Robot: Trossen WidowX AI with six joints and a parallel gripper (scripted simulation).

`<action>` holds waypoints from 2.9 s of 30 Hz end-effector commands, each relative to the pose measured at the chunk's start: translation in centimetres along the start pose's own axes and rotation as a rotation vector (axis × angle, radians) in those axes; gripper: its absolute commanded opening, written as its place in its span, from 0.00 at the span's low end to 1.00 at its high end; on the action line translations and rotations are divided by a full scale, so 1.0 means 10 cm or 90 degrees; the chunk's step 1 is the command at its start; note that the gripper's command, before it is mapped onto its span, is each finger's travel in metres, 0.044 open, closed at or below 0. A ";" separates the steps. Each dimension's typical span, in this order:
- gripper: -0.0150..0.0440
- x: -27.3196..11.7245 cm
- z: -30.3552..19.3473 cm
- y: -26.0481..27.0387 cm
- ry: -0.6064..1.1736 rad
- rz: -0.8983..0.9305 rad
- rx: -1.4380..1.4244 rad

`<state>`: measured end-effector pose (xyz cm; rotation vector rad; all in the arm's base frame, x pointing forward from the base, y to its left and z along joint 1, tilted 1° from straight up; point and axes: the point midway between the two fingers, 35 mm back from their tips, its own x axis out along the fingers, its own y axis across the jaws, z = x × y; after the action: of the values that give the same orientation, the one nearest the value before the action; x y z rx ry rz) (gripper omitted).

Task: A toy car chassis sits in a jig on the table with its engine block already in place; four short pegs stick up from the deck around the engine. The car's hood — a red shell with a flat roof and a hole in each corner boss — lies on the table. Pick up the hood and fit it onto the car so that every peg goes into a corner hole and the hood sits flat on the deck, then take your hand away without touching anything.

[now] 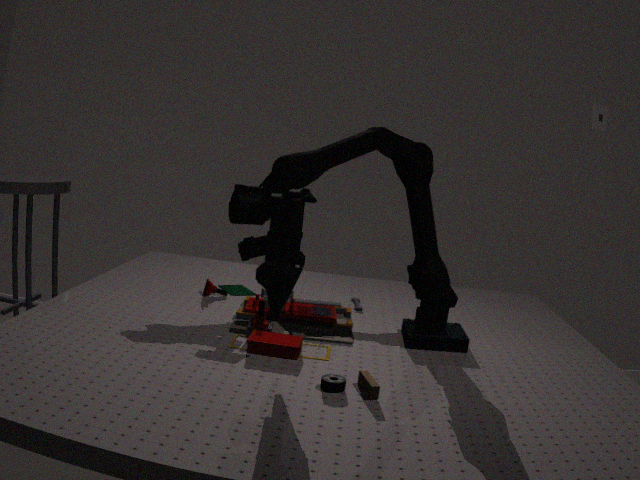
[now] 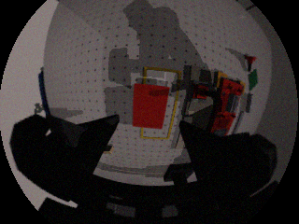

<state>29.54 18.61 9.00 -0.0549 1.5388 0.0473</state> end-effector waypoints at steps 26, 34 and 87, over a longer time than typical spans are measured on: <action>1.00 0.27 0.01 0.01 0.002 0.002 0.005; 1.00 0.35 0.01 0.01 0.002 0.002 0.005; 1.00 0.65 0.00 0.01 0.002 0.002 0.005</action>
<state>29.90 18.69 2.89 -0.0493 1.5345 0.0462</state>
